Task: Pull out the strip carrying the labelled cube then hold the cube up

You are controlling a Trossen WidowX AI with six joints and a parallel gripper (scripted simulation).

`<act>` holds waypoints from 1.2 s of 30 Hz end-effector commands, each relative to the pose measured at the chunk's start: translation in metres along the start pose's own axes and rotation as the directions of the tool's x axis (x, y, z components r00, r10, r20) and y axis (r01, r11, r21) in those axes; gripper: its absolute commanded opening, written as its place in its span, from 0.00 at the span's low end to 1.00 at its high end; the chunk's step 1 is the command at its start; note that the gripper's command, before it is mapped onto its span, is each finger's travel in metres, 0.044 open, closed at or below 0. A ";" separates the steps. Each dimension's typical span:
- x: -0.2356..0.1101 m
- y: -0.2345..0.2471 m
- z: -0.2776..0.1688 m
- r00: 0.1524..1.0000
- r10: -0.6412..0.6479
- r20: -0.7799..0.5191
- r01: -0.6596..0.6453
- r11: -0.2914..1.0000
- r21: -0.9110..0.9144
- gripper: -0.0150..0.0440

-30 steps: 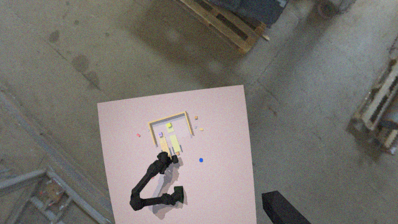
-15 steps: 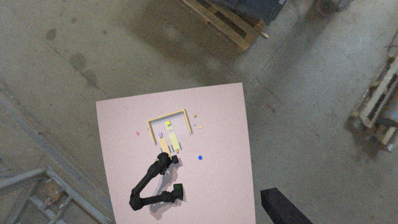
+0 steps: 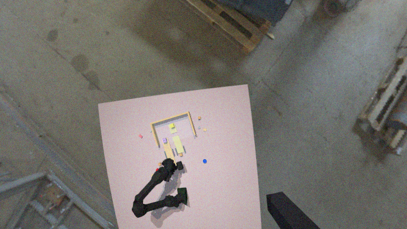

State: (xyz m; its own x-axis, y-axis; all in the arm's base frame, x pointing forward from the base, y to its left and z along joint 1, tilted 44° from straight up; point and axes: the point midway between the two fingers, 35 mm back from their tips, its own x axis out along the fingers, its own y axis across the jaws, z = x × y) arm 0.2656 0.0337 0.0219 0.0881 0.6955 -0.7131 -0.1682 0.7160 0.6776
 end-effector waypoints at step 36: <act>0.004 0.001 -0.066 1.000 0.002 -0.026 -0.002 1.000 0.005 0.25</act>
State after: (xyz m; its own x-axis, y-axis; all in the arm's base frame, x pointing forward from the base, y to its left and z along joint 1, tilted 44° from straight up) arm 0.2140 0.0298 0.0131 0.0913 0.6933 -0.7148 -0.1698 0.7181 0.6749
